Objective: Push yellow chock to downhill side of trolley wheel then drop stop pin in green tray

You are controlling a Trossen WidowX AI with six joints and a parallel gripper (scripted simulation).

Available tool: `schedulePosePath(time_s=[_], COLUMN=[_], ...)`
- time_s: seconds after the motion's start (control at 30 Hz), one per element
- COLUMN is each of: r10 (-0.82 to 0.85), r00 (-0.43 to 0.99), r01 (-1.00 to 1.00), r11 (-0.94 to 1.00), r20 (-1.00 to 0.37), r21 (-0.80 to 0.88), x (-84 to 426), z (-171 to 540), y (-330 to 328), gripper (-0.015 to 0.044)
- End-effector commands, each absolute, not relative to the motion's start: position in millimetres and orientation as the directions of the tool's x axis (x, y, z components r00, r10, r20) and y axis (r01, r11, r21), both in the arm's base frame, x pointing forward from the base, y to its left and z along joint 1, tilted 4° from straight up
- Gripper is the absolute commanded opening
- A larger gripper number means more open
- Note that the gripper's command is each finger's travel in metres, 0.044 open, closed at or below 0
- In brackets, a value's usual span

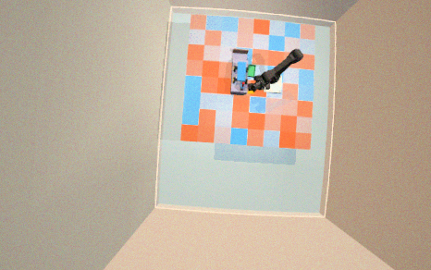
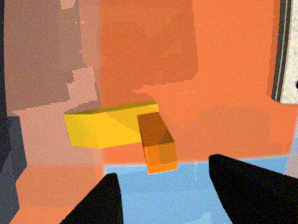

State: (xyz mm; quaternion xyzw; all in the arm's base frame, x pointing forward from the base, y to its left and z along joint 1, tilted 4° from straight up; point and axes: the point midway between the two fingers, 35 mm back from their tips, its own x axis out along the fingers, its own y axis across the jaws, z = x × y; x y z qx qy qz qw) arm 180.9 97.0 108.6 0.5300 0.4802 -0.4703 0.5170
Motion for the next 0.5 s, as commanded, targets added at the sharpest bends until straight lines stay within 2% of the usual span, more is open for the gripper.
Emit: schedulePosePath(time_s=[0.0, 0.47], r10=[0.018, 0.018], r00=[0.094, 0.094], r01=[0.996, 0.996], r11=[-0.005, -0.005], r20=[-0.995, -0.995], r21=[0.094, 0.094], x=[181.2, 182.6], z=[101.1, 82.9], y=[96.4, 96.4], gripper=[0.0190, 0.0190])
